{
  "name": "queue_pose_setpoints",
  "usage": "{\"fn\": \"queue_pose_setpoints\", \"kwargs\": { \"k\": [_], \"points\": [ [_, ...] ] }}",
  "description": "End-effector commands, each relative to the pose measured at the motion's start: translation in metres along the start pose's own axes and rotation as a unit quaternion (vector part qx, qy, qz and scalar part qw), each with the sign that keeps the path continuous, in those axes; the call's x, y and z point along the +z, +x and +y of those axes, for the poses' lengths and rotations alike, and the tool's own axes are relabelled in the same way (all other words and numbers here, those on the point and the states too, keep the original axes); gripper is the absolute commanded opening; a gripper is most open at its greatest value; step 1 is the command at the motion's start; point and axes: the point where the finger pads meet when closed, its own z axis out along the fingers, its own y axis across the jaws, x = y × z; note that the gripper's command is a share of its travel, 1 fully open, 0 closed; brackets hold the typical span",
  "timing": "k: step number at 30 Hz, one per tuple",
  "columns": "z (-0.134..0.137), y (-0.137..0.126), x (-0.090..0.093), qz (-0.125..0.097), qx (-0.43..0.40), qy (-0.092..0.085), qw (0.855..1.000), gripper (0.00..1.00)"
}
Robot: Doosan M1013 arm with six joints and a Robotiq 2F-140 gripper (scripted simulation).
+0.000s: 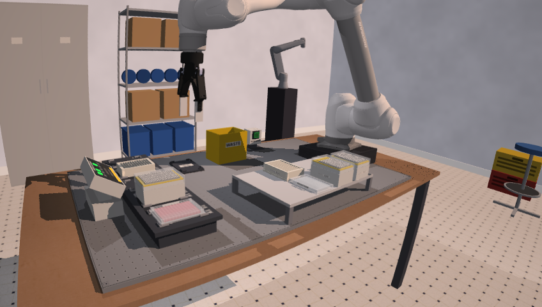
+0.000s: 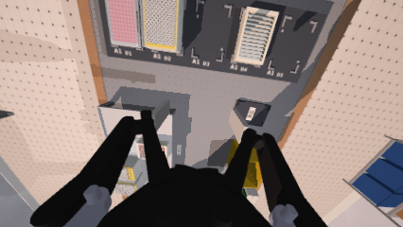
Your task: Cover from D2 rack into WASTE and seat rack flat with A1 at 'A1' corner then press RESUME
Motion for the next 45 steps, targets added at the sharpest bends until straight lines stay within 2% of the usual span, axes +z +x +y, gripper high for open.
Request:
{"fn": "queue_pose_setpoints", "kwargs": {
  "k": [1,21,36,38,45],
  "points": [
    [0.001,0.0,0.005,-0.001,-0.001,0.002,1.0,0.77],
    [0.001,0.0,0.005,-0.001,-0.001,0.002,1.0,0.77],
    [-0.074,0.001,0.005,-0.001,-0.001,0.002,1.0,0.77],
    [-0.074,0.001,0.005,-0.001,-0.001,0.002,1.0,0.77],
    [-0.109,0.001,0.005,-0.001,-0.001,0.002,1.0,0.77]
  ]
}}
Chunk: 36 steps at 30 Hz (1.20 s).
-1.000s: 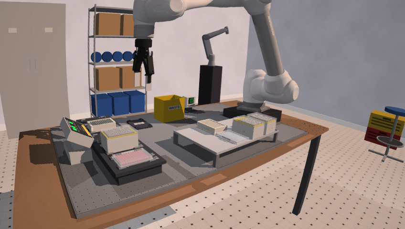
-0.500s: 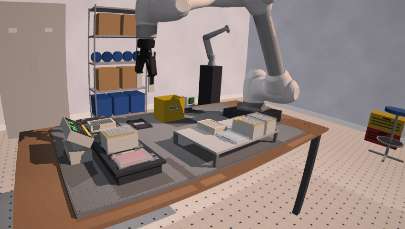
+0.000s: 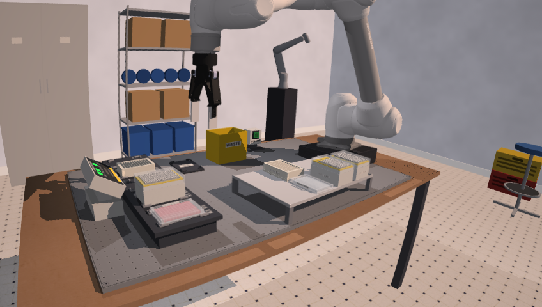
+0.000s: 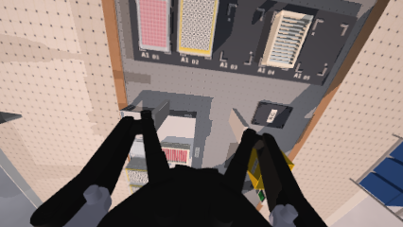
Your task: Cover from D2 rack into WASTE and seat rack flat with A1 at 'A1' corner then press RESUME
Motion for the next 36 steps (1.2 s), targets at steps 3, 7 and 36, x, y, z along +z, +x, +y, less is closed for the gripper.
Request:
{"fn": "queue_pose_setpoints", "kwargs": {
  "k": [3,7,36],
  "points": [
    [-0.0335,0.002,0.0001,0.001,-0.007,0.002,1.0,0.77],
    [-0.0335,0.002,0.0001,0.001,-0.007,0.002,1.0,0.77],
    [-0.0335,0.002,0.0001,0.001,-0.007,0.002,1.0,0.77]
  ]
}}
